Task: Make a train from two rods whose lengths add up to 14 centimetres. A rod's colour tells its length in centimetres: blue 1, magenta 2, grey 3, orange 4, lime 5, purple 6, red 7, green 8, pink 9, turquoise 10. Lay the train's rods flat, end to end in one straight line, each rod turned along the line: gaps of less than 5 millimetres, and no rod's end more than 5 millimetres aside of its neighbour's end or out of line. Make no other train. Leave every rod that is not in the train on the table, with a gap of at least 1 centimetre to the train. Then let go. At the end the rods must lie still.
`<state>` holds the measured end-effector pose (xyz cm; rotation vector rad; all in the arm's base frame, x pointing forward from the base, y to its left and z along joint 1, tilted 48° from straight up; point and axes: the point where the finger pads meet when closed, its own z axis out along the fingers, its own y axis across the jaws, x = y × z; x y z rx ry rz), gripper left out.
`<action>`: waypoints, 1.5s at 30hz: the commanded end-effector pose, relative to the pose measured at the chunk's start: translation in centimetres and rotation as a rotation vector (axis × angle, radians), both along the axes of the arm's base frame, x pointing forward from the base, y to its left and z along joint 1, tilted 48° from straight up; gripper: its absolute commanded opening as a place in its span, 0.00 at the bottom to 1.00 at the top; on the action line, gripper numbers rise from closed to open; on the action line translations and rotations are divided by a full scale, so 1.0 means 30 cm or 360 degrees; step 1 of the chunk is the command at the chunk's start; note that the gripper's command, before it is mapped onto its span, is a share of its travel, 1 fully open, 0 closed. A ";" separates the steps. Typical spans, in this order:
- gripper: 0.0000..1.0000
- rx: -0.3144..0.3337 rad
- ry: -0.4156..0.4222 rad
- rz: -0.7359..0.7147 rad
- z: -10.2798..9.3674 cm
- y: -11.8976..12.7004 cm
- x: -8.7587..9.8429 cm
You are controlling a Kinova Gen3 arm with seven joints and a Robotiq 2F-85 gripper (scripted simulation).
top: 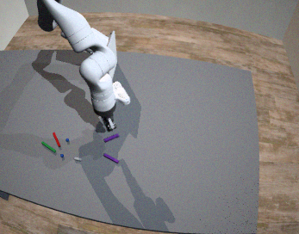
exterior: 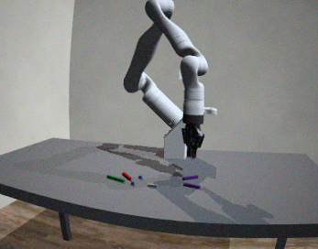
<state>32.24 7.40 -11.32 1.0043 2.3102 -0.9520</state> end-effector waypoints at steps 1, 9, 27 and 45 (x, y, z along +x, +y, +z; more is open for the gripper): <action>0.24 0.0020 -0.0008 0.0011 0.013 0.030 0.004; 1.00 0.0020 -0.0008 0.0011 0.014 0.032 0.004; 1.00 0.0022 -0.0016 0.0004 0.018 0.029 0.009; 1.00 0.0174 -0.0793 -0.0700 0.435 -0.349 0.336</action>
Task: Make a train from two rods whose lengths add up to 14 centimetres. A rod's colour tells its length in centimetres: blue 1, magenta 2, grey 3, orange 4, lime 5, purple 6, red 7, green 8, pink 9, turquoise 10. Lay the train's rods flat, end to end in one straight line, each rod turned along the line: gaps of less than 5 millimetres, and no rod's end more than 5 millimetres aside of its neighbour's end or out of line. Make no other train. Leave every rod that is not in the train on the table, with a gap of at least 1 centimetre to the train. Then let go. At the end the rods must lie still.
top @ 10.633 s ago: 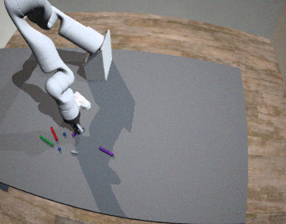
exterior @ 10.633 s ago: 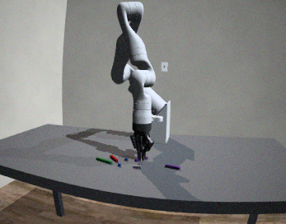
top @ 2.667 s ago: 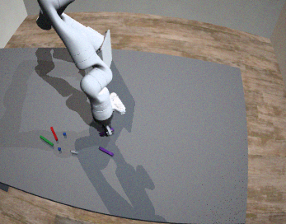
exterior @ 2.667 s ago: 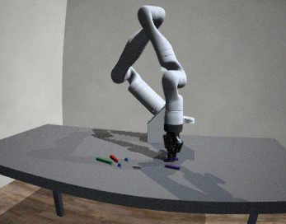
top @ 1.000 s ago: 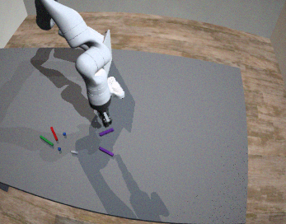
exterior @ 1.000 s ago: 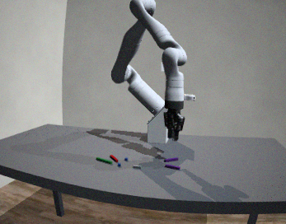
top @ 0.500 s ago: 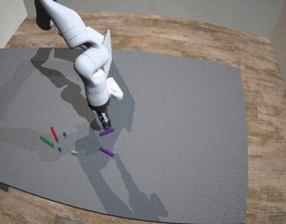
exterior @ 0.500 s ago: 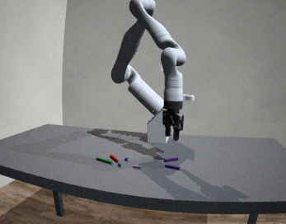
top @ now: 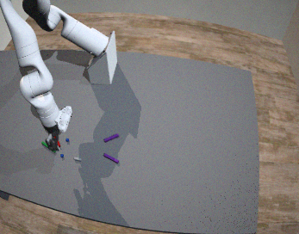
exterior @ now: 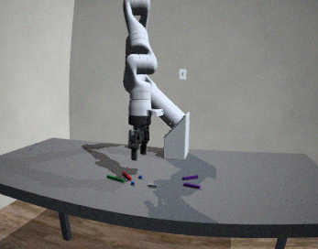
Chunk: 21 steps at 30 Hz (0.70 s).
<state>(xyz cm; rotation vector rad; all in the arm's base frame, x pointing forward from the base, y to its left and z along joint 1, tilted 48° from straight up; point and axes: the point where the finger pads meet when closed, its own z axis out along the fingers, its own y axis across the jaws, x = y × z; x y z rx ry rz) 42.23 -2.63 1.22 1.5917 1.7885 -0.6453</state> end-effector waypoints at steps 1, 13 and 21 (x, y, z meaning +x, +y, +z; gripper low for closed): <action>1.00 0.0043 -0.0104 -0.0118 0.064 -0.067 0.021; 0.24 0.0074 -0.0342 -0.0346 0.199 -0.222 0.051; 0.24 0.0074 -0.0342 -0.0346 0.199 -0.222 0.051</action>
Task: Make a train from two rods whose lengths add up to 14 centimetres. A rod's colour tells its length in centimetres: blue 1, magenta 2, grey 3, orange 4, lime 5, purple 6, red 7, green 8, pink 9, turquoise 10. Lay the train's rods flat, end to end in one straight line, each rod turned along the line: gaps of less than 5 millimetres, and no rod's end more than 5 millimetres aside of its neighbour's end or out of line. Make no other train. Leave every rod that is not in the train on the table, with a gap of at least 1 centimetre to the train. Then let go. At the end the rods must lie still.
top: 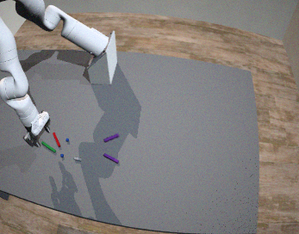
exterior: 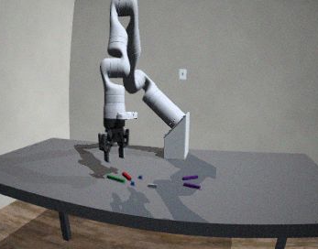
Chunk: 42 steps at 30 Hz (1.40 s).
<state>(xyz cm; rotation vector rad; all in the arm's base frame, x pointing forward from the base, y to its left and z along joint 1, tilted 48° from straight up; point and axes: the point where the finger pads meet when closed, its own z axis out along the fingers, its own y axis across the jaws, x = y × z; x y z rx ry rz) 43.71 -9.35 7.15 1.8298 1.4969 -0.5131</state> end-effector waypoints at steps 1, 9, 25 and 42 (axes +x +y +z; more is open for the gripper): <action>0.24 0.0001 -0.0001 0.0002 0.001 0.002 0.001; 0.24 0.0001 -0.0001 0.0002 0.001 0.002 0.001; 0.24 0.0001 -0.0001 0.0002 0.001 0.002 0.001; 0.24 0.0001 -0.0001 0.0002 -0.017 -0.018 0.005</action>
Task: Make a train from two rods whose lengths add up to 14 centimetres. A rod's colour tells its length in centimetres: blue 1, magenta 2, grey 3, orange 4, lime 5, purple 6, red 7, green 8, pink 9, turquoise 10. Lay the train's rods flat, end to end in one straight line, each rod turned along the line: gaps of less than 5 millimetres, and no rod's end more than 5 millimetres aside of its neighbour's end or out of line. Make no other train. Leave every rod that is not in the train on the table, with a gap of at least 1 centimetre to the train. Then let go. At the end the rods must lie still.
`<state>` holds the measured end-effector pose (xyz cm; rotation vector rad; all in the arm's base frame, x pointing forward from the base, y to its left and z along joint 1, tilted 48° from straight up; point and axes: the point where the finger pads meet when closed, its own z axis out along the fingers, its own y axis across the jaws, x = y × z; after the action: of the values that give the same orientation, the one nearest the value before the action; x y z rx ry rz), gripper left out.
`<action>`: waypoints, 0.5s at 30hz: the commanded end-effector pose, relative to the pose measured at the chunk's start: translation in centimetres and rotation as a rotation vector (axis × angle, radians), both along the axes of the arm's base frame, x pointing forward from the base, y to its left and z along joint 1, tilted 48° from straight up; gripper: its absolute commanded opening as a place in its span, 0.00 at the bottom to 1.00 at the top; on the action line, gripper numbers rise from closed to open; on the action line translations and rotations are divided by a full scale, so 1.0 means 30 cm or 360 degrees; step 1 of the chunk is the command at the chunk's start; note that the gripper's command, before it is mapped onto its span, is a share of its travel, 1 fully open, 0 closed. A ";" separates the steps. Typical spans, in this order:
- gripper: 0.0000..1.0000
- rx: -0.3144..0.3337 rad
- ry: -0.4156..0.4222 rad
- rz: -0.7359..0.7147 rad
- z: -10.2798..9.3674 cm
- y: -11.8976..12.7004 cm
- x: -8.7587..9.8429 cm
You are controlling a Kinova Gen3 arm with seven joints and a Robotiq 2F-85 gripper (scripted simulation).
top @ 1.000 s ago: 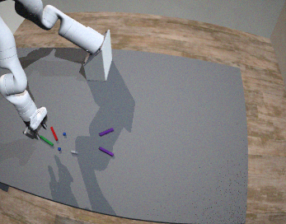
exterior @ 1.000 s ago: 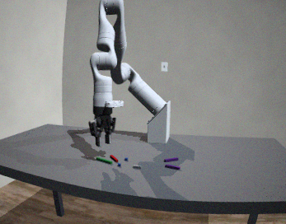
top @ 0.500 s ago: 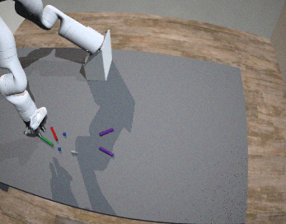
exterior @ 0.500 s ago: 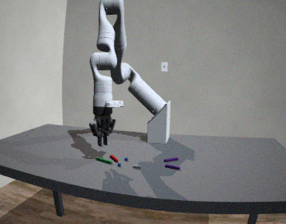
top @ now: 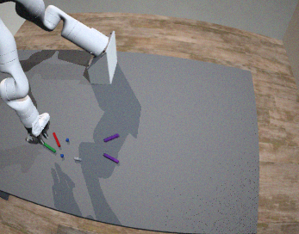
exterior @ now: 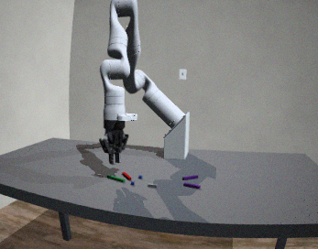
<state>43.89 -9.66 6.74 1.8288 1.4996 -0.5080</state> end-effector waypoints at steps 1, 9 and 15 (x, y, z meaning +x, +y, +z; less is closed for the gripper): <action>0.24 -0.0002 0.0002 -0.0004 -0.006 -0.010 -0.001; 0.24 -0.0003 0.0002 -0.0004 -0.024 -0.030 0.003; 0.24 -0.0003 0.0002 -0.0004 -0.046 -0.053 0.007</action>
<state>44.21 -10.79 5.57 1.8275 1.5022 -0.5034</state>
